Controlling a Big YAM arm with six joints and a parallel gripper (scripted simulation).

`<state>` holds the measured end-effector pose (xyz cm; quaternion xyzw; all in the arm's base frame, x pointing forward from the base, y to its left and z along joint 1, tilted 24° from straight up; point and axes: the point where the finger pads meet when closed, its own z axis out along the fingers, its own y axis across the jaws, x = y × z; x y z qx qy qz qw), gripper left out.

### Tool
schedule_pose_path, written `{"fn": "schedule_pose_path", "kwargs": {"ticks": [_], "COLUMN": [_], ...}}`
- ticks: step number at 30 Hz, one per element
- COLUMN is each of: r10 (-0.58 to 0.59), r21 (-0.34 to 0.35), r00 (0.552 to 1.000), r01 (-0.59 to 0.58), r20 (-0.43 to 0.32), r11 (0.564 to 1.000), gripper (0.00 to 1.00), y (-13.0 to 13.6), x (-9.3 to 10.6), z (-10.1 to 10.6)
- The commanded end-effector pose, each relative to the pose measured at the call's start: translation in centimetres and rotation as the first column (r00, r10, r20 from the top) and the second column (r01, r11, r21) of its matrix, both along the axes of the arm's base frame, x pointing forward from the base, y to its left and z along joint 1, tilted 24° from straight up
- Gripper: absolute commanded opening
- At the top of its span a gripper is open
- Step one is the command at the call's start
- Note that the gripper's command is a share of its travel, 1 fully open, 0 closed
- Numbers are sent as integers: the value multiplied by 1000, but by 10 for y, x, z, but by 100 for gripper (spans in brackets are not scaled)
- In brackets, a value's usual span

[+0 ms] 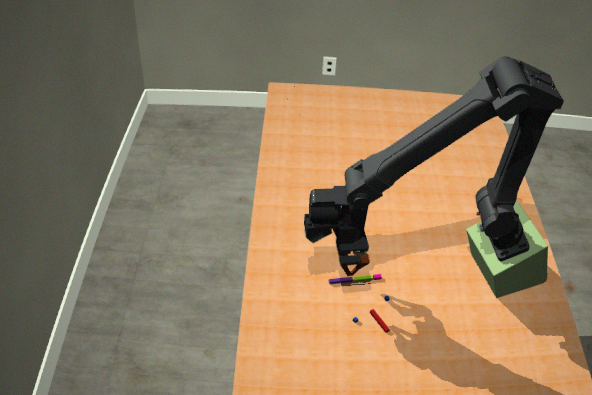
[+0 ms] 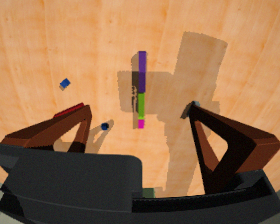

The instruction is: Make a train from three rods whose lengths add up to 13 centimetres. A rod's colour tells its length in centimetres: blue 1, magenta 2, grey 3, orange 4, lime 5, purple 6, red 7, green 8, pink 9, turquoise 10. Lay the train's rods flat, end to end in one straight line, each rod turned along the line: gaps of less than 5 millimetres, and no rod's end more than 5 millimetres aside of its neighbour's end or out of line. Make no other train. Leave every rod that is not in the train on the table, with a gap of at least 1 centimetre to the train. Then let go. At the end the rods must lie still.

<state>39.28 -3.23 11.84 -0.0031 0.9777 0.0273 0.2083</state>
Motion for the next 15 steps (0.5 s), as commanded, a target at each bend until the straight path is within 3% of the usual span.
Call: {"fn": "schedule_pose_path", "kwargs": {"ticks": [1,15], "r10": [-6,-2], "r21": [-7,-12], "r00": [999,998], "r01": [6,2], "r20": [43,70], "r11": [1000,1000], "gripper": [100,100], "y": [-7,-10], "x": [12,-12], "z": [23,89]}}
